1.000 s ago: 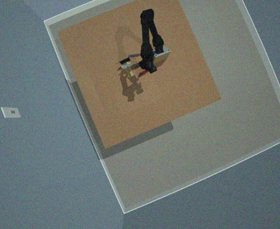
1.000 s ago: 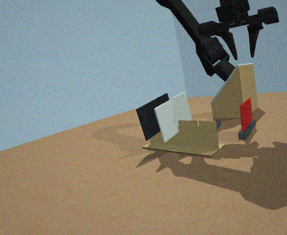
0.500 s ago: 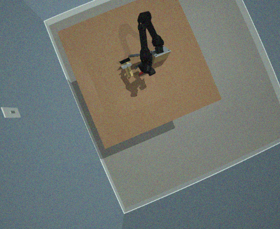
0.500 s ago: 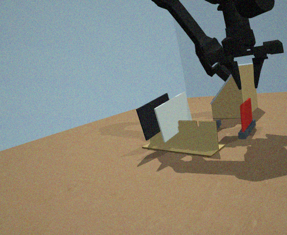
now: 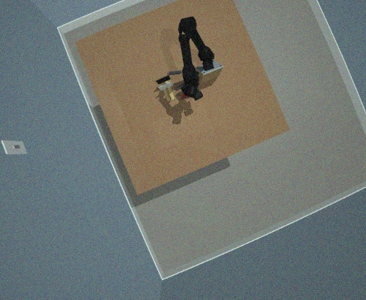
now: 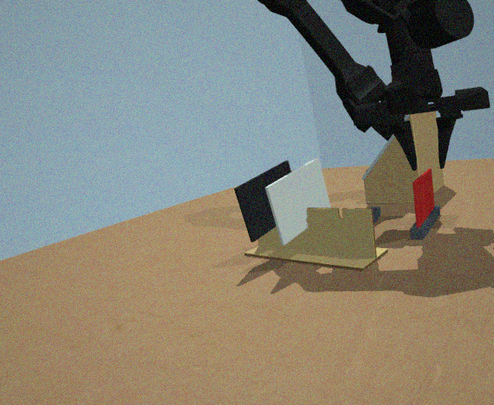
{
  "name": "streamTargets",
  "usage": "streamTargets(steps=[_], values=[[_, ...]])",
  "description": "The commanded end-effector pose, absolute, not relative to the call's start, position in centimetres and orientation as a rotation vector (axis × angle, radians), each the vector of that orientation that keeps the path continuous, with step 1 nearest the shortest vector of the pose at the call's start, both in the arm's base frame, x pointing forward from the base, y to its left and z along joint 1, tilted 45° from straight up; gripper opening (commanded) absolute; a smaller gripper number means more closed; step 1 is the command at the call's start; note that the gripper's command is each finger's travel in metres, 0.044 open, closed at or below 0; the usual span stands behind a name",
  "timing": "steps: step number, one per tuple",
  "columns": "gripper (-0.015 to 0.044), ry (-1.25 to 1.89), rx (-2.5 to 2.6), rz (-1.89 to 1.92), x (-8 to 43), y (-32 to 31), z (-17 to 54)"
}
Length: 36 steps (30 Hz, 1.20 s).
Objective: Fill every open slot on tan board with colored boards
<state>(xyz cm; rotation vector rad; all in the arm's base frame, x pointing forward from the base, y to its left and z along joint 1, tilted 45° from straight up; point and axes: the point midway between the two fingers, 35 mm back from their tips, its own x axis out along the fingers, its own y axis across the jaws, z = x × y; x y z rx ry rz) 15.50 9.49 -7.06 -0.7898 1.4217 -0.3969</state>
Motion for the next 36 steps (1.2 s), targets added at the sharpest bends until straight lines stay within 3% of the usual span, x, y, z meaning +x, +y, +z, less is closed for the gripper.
streamTargets(steps=[1, 28, 35, 36], values=[[0.0180, 1.426, -0.805, -0.399, 15.5, 8.7, -7.6], [0.0180, 1.425, -0.806, -0.400, 16.1, 5.9, -10.4], [0.0000, 1.425, -0.806, -0.400, 16.1, 5.9, -10.4], [0.0000, 1.425, -0.806, -0.400, 16.1, 5.9, -10.4]])
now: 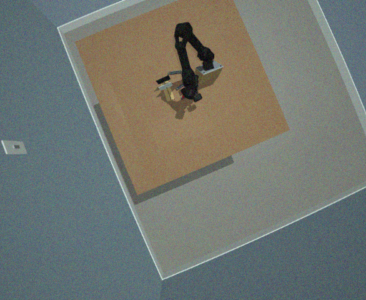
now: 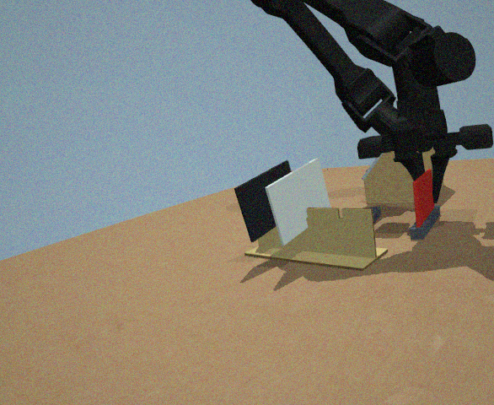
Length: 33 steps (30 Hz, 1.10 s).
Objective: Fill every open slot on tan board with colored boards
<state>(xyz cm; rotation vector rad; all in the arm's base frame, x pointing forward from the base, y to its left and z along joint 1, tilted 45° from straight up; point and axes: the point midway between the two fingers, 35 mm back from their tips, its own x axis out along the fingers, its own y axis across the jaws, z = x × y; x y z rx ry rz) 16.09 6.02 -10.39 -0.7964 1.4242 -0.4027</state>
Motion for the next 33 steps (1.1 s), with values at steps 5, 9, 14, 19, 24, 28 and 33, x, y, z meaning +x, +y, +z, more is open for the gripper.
streamTargets(steps=[5, 9, 14, 19, 24, 28, 33], values=[[0.0000, 1.425, -0.806, -0.400, 16.1, 5.9, -10.4], [0.0000, 1.425, -0.806, -0.400, 16.1, 5.9, -10.4], [0.0000, 1.425, -0.806, -0.400, 16.0, 6.4, -9.9], [0.0000, 1.425, -0.806, -0.399, 15.8, 7.1, -9.3], [0.0000, 1.426, -0.806, -0.399, 15.7, 7.7, -8.6], [0.0000, 1.426, -0.805, -0.399, 15.6, 8.2, -8.1], [0.0000, 1.426, -0.805, -0.399, 15.5, 8.8, -7.5]])
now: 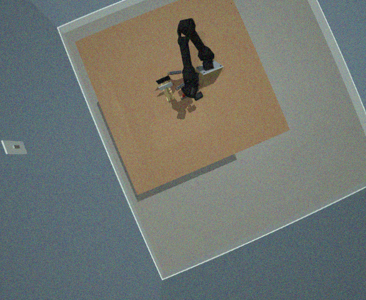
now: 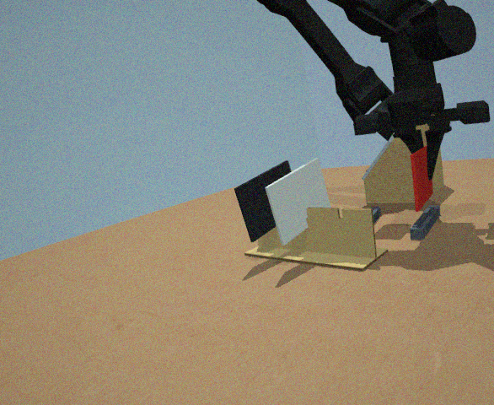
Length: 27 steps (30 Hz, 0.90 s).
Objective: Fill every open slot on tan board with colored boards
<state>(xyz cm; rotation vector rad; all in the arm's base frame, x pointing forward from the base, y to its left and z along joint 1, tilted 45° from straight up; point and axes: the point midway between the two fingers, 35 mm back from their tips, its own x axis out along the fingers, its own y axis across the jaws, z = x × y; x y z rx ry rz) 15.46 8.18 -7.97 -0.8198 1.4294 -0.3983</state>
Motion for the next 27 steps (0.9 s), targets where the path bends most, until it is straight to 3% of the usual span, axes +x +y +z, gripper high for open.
streamTargets(steps=[1, 27], values=[[0.0000, 1.426, -0.805, -0.398, 15.5, 9.0, -7.3], [0.0000, 1.427, -0.804, -0.397, 14.7, 12.7, -3.5]])
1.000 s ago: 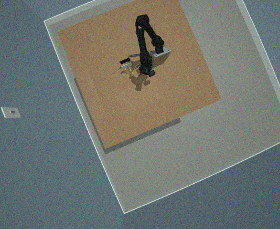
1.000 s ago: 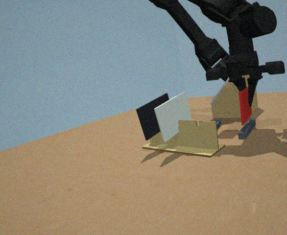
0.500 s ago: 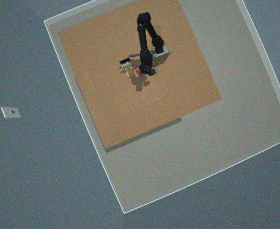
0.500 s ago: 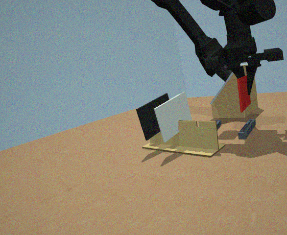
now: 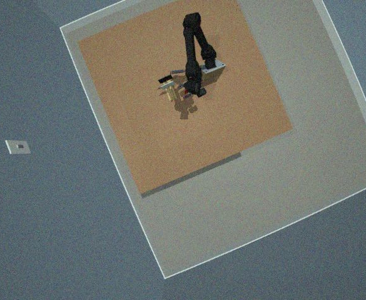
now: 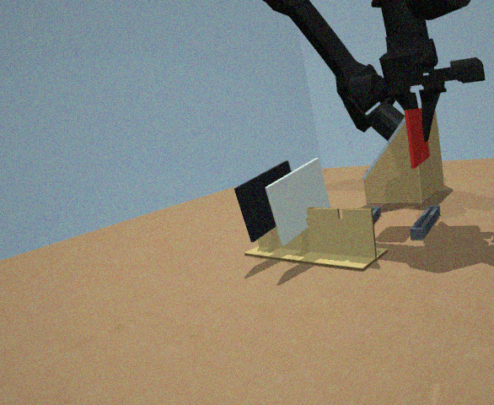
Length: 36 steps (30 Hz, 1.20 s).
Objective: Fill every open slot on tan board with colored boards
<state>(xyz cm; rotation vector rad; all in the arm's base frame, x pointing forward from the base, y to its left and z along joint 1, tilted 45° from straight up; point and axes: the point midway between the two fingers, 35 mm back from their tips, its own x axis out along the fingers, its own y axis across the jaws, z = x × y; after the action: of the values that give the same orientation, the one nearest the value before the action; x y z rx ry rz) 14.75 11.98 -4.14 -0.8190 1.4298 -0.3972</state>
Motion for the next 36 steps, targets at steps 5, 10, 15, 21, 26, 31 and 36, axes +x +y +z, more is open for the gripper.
streamTargets(steps=[5, 10, 15, 21, 26, 31, 36], values=[[0.0000, 1.428, -0.804, -0.397, 14.5, 13.5, -2.7], [0.0000, 1.428, -0.804, -0.397, 14.5, 13.8, -2.3], [0.0000, 1.426, -0.794, -0.400, 15.5, 14.1, -2.1], [0.0000, 1.422, -0.781, -0.405, 16.8, 14.3, -1.8], [0.0000, 1.419, -0.771, -0.410, 17.9, 14.4, -1.6], [0.0000, 1.416, -0.761, -0.414, 19.1, 14.5, -1.3], [0.0000, 1.414, -0.753, -0.418, 20.2, 14.5, -1.0]])
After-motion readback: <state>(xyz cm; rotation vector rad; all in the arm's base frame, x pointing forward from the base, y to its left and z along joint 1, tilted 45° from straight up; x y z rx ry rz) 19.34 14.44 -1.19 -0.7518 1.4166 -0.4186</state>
